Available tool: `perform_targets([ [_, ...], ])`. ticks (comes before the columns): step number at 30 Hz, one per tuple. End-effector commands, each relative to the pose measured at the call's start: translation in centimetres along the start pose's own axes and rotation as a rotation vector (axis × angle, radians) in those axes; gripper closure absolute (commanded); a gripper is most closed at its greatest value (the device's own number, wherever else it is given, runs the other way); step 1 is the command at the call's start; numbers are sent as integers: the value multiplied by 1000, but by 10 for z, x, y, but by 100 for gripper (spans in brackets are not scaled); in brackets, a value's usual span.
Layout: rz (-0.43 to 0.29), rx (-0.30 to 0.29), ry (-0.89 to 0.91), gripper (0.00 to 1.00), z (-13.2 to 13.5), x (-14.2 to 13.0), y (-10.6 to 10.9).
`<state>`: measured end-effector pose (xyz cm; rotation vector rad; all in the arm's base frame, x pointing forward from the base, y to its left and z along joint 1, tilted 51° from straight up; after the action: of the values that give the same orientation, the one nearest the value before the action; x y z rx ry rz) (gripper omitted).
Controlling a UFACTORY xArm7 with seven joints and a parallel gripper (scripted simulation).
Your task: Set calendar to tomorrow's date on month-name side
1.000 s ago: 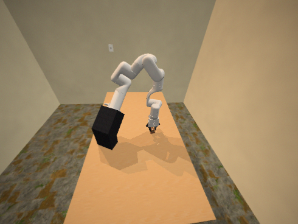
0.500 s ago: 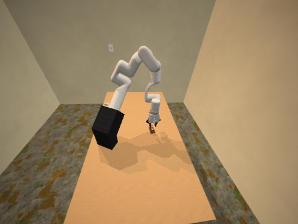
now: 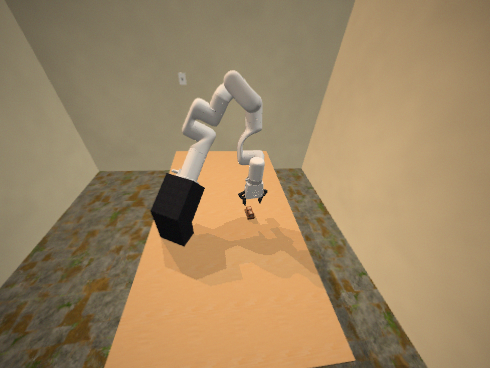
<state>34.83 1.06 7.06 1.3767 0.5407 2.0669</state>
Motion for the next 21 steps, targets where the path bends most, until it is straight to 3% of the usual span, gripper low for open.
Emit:
perform_targets([
  [1, -3, -2, -1, 0, 1, -1, 1],
  [21, -3, -2, -1, 0, 1, -1, 10],
])
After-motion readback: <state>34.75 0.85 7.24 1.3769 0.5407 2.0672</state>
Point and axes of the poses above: the point where the finger pads meet when closed, its own y axis back along the fingers, its own z axis across the jaws, x = y × z, the point moved 9 cm from there along y, back along the fingers, and after that the axes turned 6 degrees about -y, right-handed, at the moved point
